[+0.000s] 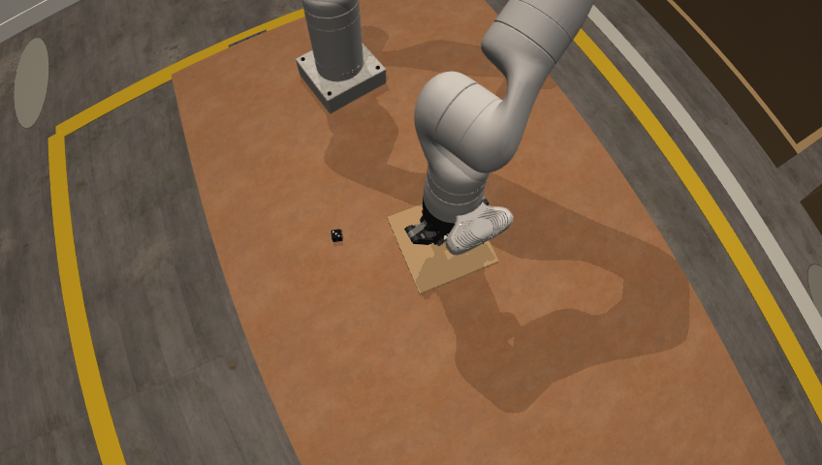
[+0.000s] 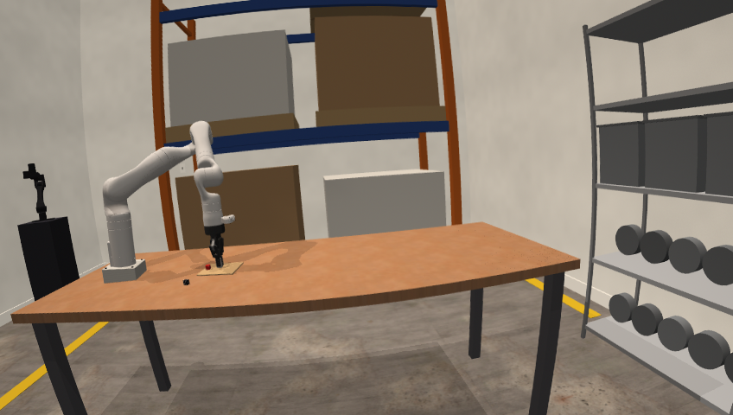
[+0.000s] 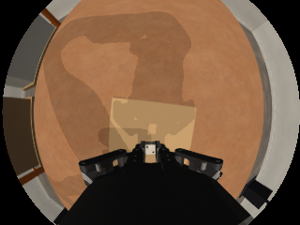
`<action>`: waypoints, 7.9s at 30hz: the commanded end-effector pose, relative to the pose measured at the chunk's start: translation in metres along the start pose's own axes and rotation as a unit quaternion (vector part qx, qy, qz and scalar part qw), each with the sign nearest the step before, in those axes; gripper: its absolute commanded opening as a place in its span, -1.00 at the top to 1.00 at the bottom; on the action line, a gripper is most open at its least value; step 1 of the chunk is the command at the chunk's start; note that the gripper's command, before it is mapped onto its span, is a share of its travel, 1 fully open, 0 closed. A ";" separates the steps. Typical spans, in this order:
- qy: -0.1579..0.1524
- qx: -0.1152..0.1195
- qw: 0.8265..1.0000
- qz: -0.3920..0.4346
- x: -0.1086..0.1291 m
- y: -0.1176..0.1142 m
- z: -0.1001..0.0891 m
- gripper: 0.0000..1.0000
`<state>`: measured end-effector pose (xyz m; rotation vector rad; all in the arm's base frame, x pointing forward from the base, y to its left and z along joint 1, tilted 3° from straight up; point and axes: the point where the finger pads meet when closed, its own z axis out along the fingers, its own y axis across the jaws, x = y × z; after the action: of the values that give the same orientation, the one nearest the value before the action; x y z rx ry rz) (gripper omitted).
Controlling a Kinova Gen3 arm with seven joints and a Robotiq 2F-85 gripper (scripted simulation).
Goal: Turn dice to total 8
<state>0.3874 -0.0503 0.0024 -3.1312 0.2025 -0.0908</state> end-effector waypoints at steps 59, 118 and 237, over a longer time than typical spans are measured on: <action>0.001 0.000 1.000 0.000 0.000 0.000 0.003 0.78; 0.001 0.000 1.000 0.000 0.000 0.000 -0.086 0.39; 0.001 0.001 0.578 0.816 -0.090 0.150 -0.065 0.39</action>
<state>0.2751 -0.1874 0.0613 -1.6194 2.6335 -0.0495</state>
